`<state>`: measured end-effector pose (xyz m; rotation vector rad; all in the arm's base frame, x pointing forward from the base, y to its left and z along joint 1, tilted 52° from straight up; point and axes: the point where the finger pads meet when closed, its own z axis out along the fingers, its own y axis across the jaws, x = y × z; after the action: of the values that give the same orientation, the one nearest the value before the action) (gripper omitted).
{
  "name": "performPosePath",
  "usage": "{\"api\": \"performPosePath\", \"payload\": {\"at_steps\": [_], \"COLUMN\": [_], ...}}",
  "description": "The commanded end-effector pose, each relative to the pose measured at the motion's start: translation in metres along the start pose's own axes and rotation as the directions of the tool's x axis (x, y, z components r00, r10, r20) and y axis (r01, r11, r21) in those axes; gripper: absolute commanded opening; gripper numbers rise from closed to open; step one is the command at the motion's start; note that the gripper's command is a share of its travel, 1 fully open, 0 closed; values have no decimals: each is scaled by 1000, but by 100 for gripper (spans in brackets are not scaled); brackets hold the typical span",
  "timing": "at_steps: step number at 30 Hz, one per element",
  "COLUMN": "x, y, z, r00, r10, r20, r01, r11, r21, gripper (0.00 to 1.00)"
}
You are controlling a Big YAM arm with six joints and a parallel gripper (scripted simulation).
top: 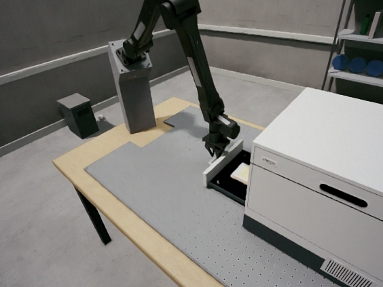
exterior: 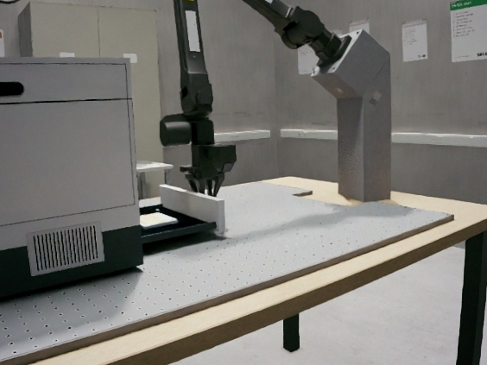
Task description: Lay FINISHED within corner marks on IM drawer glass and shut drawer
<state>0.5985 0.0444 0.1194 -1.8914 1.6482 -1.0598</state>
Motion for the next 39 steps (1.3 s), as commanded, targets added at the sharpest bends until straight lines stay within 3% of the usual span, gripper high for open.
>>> {"api": "performPosePath", "payload": {"at_steps": [1, 10, 24, 39], "x": [3, 1, 1, 1], "y": [-9, -10, -10, -10], "z": [7, 0, 0, 0], "r00": [1000, 1000, 1000, 1000], "r10": [-1, 3, 3, 3], "r20": [-2, 1, 1, 1], "r01": [1, -3, -3, -3], "r11": [1000, 1000, 1000, 1000], "r21": [18, 19, 19, 19], "gripper": [31, 31, 7, 7]}}
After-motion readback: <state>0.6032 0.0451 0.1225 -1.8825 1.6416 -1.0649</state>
